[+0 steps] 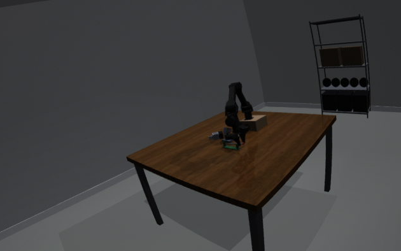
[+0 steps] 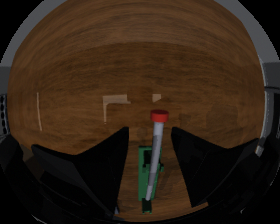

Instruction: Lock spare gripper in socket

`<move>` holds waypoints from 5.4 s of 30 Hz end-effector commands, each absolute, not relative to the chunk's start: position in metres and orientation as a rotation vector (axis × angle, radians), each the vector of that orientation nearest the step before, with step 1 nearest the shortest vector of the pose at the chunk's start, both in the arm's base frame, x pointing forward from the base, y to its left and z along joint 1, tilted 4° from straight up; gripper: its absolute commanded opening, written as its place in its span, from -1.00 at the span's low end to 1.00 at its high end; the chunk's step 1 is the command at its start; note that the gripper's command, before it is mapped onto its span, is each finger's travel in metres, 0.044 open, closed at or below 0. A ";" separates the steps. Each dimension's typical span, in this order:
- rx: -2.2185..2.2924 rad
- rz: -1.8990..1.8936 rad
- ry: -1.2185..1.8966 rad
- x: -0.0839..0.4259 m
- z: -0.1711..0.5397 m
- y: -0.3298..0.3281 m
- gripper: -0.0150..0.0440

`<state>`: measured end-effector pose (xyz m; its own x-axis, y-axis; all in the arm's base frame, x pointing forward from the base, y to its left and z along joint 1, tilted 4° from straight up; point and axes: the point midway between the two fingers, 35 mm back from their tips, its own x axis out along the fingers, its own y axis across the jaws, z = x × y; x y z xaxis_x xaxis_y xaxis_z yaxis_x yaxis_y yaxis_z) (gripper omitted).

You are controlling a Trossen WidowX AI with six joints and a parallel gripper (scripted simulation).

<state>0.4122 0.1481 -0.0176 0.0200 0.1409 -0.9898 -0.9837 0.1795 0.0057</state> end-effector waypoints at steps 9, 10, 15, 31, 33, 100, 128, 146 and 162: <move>-0.975 1.143 1.193 0.410 0.005 0.149 0.19; -0.975 1.144 1.194 0.410 0.006 0.149 0.19; -0.973 1.149 1.203 0.408 0.014 0.149 0.19; -0.970 1.163 1.228 0.405 0.039 0.149 0.19; -0.969 1.165 1.231 0.405 0.043 0.150 0.19; -1.019 1.106 1.213 0.405 -0.036 0.082 0.12; -1.019 1.106 1.213 0.405 -0.037 0.082 -0.42; -1.012 1.106 1.213 0.405 -0.024 0.083 -0.49; -1.000 1.132 1.251 0.397 -0.006 0.084 -0.49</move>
